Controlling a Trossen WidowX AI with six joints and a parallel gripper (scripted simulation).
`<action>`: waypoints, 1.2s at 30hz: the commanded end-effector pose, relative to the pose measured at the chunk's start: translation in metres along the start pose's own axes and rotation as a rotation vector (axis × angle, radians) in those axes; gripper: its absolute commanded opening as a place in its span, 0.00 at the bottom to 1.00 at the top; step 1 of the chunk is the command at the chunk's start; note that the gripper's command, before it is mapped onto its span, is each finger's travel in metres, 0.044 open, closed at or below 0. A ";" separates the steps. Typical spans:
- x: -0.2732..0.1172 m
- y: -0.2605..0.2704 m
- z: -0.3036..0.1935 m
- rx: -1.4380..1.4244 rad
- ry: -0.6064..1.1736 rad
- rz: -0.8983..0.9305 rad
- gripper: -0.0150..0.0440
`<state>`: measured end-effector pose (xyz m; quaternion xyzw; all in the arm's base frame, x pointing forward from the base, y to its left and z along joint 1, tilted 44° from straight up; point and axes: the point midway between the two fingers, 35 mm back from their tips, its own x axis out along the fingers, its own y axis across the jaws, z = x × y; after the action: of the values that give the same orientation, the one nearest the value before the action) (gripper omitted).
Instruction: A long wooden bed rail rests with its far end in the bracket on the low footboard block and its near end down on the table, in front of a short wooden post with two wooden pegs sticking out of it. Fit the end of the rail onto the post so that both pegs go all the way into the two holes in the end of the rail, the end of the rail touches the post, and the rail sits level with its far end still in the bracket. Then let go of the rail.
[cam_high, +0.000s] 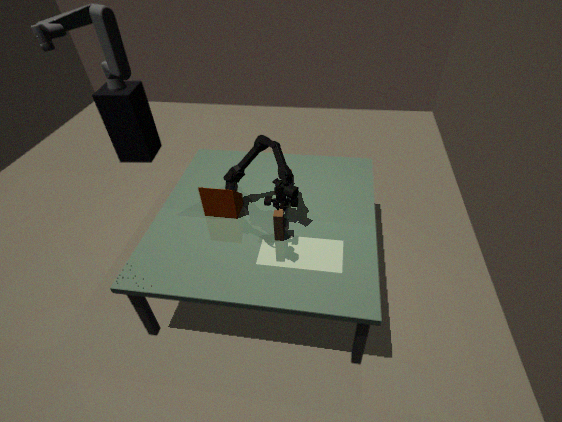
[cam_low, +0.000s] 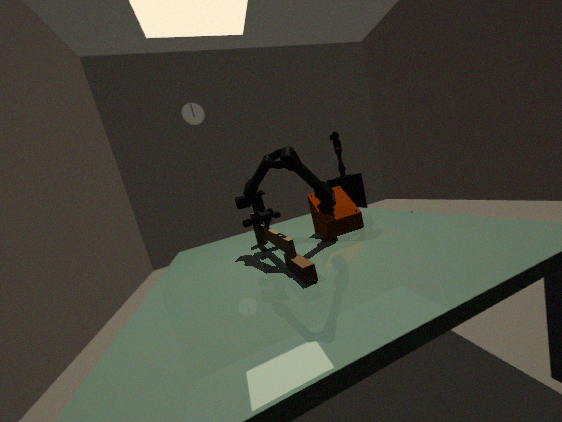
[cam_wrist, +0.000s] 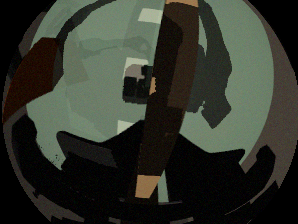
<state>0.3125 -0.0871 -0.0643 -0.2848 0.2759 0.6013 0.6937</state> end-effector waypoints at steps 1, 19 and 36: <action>-0.002 -0.001 -0.003 -0.002 0.003 -0.006 0.25; 0.000 -0.001 -0.009 -0.002 0.003 -0.006 0.25; -0.002 -0.001 -0.012 -0.002 0.003 -0.006 0.25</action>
<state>0.3129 -0.0910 -0.0700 -0.2831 0.2740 0.6034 0.6934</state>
